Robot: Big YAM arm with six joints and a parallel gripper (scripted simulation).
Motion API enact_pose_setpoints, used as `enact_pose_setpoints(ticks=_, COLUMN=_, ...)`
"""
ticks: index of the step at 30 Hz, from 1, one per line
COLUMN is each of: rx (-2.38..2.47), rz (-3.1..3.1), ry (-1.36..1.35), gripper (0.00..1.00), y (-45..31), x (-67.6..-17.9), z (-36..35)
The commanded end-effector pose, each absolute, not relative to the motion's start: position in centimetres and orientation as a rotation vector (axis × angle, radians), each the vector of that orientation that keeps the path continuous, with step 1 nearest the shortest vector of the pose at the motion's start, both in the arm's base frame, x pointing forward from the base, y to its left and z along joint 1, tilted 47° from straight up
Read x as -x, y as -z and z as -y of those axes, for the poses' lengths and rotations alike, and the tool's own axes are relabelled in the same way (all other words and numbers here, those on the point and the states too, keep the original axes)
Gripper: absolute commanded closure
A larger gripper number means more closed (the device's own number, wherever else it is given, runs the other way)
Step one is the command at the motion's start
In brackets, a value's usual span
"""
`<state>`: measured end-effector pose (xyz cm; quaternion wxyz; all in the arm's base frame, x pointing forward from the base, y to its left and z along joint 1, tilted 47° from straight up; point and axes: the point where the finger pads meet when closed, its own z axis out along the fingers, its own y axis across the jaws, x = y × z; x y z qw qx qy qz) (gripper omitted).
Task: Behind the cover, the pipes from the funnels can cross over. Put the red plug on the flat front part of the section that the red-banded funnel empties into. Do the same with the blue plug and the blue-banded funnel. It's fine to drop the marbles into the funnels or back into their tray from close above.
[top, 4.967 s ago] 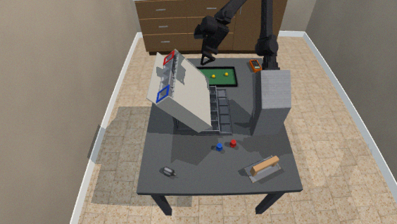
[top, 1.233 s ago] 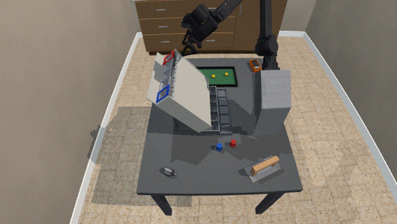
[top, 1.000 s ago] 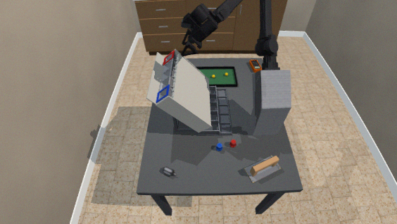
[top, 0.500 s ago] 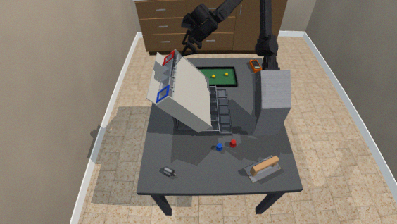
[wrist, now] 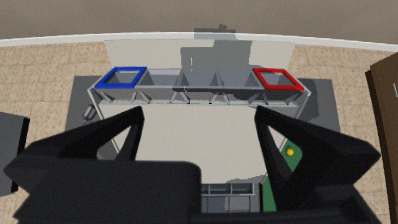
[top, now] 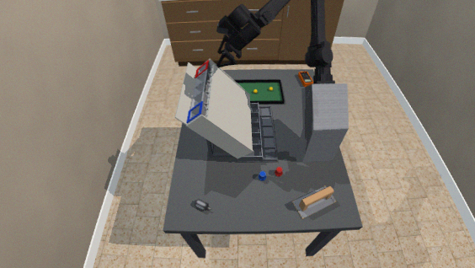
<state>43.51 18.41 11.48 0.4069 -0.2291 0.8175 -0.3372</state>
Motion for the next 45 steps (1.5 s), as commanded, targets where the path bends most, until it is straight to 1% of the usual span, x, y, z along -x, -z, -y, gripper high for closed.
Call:
enact_pose_setpoints(ticks=1, rx=0.545, rz=-2.010, ry=0.793, gripper=0.00, y=-14.0, x=-45.2, z=-21.1)
enact_pose_setpoints(ticks=25, rx=0.545, rz=-2.010, ry=0.793, gripper=0.00, y=-14.0, x=-45.2, z=-21.1)
enact_pose_setpoints(ticks=26, rx=0.545, rz=-2.010, ry=0.793, gripper=0.44, y=-14.0, x=-45.2, z=-21.1)
enact_pose_setpoints(ticks=33, rx=0.497, rz=-2.019, ry=0.795, gripper=0.44, y=-14.8, x=-45.5, z=-19.4)
enact_pose_setpoints(ticks=36, rx=0.538, rz=-2.071, ry=0.841, gripper=0.44, y=-12.3, x=-43.6, z=-17.3)
enact_pose_setpoints(ticks=45, rx=0.525, rz=-2.111, ry=0.859, gripper=0.44, y=-12.4, x=-42.5, z=-14.6)
